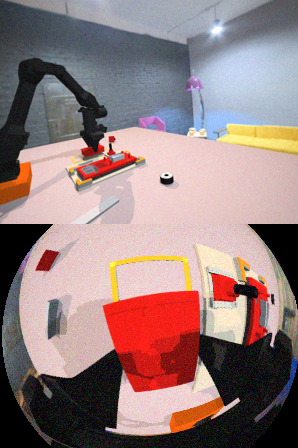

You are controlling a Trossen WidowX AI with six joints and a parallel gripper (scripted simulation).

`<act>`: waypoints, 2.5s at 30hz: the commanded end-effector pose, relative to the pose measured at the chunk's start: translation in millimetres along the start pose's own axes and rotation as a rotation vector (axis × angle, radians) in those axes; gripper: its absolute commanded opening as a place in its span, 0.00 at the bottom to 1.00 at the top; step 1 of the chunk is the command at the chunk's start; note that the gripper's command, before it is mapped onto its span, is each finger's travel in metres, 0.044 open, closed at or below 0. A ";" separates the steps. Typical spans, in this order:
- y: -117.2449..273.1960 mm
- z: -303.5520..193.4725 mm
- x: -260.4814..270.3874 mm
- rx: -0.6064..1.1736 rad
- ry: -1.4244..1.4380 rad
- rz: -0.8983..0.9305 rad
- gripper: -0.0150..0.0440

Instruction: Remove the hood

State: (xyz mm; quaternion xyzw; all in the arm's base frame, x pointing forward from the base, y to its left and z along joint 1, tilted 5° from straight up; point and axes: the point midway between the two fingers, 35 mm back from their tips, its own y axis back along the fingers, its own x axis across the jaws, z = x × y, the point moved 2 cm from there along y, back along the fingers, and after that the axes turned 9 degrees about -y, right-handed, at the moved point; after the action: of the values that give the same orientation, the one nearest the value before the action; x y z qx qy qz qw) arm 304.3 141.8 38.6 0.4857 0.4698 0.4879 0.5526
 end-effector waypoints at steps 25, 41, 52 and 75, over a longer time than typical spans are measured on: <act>-10.1 -0.4 -0.3 0.001 0.000 -0.001 0.43; 11.3 1.8 1.2 0.004 0.000 -0.003 1.00; 64.3 1.1 1.0 0.011 0.000 -0.008 1.00; 64.3 1.1 1.0 0.011 0.000 -0.008 1.00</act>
State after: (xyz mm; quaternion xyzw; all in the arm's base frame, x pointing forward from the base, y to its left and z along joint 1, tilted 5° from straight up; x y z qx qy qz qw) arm 299.9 146.1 102.1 0.4867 0.4754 0.4839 0.5503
